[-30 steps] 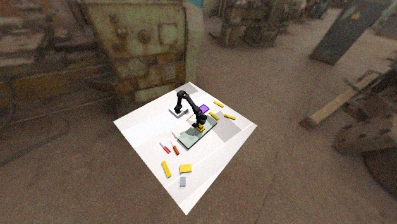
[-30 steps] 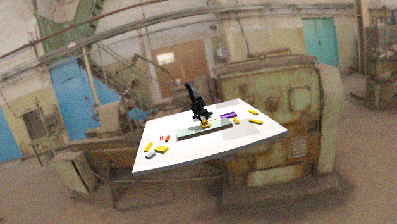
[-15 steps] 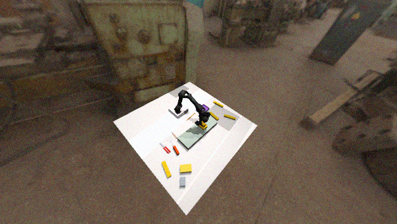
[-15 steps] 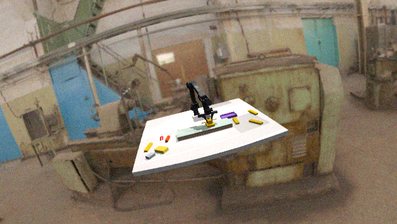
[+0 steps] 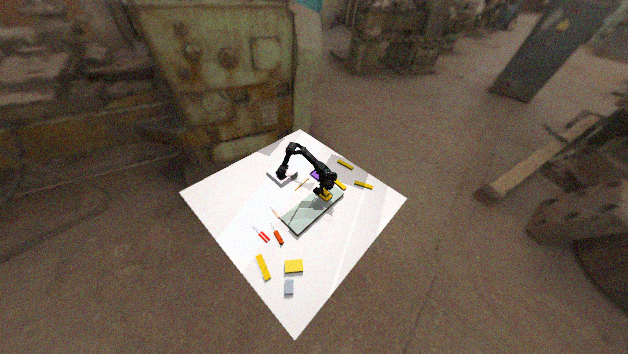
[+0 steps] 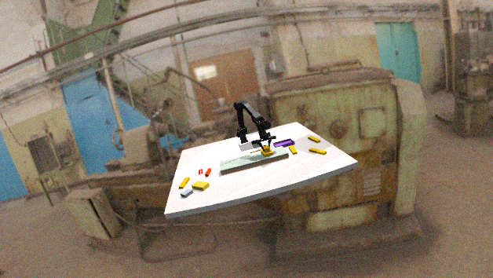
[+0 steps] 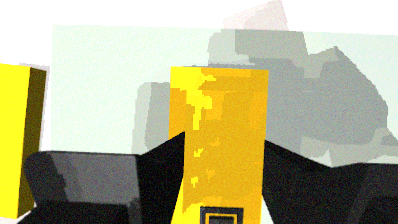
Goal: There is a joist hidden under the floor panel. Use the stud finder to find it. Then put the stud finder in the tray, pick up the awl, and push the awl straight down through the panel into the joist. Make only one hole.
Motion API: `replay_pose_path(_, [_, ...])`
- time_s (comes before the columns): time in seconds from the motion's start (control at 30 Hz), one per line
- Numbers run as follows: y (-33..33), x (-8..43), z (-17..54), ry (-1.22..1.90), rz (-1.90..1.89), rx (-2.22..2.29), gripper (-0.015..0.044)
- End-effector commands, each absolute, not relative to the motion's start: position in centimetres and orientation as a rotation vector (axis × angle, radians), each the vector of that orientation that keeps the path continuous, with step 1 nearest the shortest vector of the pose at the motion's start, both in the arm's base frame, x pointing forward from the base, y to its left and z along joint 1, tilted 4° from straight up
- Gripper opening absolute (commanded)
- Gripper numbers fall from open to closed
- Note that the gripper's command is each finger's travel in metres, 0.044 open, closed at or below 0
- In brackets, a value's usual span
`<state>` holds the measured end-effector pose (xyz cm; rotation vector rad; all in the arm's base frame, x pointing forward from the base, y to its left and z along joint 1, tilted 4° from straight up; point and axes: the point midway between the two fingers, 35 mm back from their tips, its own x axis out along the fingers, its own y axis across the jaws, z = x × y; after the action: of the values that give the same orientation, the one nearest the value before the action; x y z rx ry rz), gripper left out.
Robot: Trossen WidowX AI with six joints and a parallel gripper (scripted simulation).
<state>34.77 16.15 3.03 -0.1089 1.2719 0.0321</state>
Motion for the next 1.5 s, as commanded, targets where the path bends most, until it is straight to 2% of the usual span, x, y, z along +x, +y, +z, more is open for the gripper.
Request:
replay_pose_path(0.0, [17.9,34.6,2.9,1.274,0.039,-0.107,0.0000])
replay_pose_path(0.7, [24.5,33.9,2.6,1.275,0.043,-0.102,0.0000])
replay_pose_path(1.13, [24.2,34.0,2.6,1.275,0.043,-0.102,0.0000])
replay_pose_path(1.47, [21.1,34.3,2.7,1.274,0.041,-0.105,0.0000])
